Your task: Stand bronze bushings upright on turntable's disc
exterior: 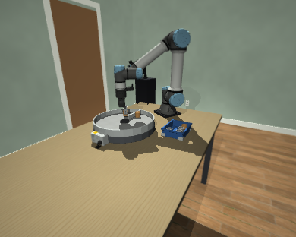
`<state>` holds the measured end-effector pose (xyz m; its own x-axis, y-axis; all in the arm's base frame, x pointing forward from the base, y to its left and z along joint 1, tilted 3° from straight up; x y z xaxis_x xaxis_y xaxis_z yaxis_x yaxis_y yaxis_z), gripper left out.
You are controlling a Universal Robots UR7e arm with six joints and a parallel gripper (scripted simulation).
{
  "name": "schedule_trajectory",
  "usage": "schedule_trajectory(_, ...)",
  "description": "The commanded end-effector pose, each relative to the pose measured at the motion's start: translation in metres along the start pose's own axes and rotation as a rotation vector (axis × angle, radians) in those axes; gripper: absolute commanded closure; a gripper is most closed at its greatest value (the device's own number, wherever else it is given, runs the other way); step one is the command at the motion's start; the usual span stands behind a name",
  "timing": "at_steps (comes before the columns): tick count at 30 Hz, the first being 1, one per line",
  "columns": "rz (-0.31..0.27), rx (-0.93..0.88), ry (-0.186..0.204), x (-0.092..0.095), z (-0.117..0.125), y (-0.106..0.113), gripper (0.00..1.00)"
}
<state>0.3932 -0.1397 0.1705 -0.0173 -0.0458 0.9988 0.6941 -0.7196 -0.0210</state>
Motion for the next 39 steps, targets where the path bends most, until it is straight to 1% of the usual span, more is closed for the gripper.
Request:
schedule_trajectory(1, -0.001, 0.000, 0.000, 0.0004, 0.0000, 0.0003, 1.00)
schedule_trajectory(25, -0.001, 0.000, 0.000, 0.0003, 0.0000, 0.0003, 1.00)
schedule_trajectory(39, -0.001, 0.000, 0.000, -0.0028, 0.0000, 0.0003, 1.00)
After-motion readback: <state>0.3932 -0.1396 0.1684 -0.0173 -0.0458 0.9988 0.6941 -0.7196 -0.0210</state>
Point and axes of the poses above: the point where the finger pads meet when closed, its own x axis back along the fingers, its own z axis across the jaws, y = z × x, the point moved 9 cm from there along x, back along the fingers, and after that the axes turned 7 degrees about -x, right-handed, at the moved point
